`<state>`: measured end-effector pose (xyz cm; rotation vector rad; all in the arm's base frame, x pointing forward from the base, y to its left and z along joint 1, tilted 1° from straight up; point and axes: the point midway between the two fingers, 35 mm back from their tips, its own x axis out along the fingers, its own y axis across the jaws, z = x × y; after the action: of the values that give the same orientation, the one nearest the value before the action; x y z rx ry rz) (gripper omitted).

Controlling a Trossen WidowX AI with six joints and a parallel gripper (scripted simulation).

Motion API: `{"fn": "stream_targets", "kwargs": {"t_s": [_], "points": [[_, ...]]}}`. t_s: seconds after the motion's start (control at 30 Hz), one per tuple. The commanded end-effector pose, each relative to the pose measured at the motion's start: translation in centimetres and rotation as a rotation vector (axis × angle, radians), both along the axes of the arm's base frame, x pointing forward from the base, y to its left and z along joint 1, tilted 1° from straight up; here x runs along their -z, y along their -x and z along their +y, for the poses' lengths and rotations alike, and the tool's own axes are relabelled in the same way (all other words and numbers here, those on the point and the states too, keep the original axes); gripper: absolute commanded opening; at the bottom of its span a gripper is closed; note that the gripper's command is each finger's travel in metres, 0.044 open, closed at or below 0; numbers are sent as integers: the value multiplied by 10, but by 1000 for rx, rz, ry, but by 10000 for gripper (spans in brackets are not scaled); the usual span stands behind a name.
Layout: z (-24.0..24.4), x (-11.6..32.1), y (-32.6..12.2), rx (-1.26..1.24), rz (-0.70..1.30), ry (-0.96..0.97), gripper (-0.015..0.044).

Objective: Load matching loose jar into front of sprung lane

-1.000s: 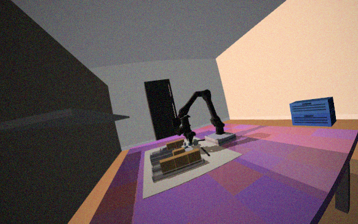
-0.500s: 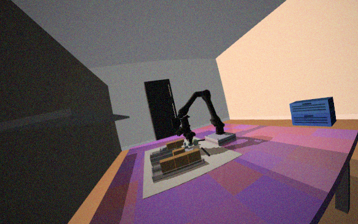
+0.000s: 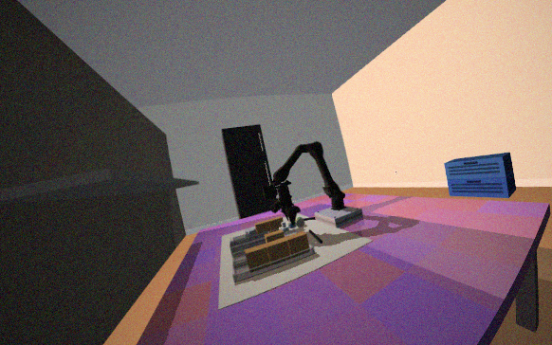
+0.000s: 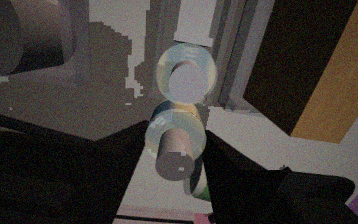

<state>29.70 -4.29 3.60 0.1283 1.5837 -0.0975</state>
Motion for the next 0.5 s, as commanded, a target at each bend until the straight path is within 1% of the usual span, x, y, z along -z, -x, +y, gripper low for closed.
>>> {"fn": "stream_targets", "kwargs": {"t_s": [0.0,0.47], "points": [[-2,-3,-9,-6,-28,7,0],[-2,-3,-14,-6,-29,7,0]]}}
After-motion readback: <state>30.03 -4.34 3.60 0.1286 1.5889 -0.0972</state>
